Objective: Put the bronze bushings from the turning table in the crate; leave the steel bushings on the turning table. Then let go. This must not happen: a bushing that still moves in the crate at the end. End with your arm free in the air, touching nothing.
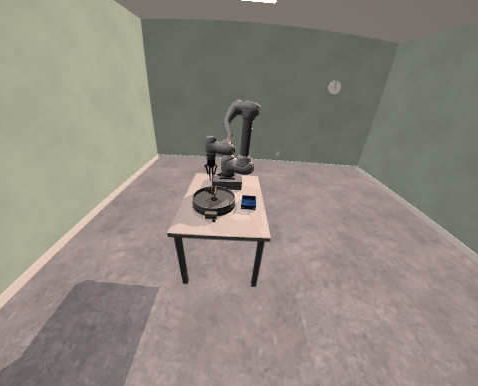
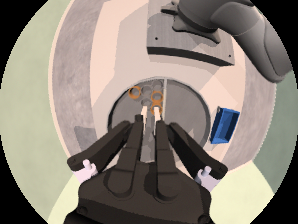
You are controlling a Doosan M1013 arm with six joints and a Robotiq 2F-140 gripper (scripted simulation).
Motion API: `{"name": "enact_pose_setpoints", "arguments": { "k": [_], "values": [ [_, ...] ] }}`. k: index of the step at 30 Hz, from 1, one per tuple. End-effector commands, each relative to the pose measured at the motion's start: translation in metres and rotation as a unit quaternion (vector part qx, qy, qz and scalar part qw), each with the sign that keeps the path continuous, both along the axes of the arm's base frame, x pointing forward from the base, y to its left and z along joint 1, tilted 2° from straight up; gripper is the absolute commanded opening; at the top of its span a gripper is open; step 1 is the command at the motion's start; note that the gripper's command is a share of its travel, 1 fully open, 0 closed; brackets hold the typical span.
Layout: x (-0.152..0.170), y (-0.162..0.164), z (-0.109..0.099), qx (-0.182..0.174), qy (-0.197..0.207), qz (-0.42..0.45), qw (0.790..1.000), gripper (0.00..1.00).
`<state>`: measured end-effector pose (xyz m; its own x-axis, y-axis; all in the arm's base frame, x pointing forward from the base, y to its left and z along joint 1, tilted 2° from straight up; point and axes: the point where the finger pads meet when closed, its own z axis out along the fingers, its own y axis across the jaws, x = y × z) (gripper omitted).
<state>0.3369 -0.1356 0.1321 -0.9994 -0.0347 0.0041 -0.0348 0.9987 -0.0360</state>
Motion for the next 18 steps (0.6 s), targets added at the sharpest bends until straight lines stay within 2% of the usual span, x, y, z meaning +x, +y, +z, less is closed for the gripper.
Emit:
{"name": "enact_pose_setpoints", "arguments": {
  "k": [1,12,18],
  "values": [
    [0.0,0.0,-0.001,0.0,0.0,-0.006,1.0,0.1],
    [0.003,0.001,-0.008,0.0,-0.003,-0.081,0.997,0.1],
    [0.008,0.003,-0.018,0.0,-0.006,-0.183,0.983,0.1]
  ]
}}
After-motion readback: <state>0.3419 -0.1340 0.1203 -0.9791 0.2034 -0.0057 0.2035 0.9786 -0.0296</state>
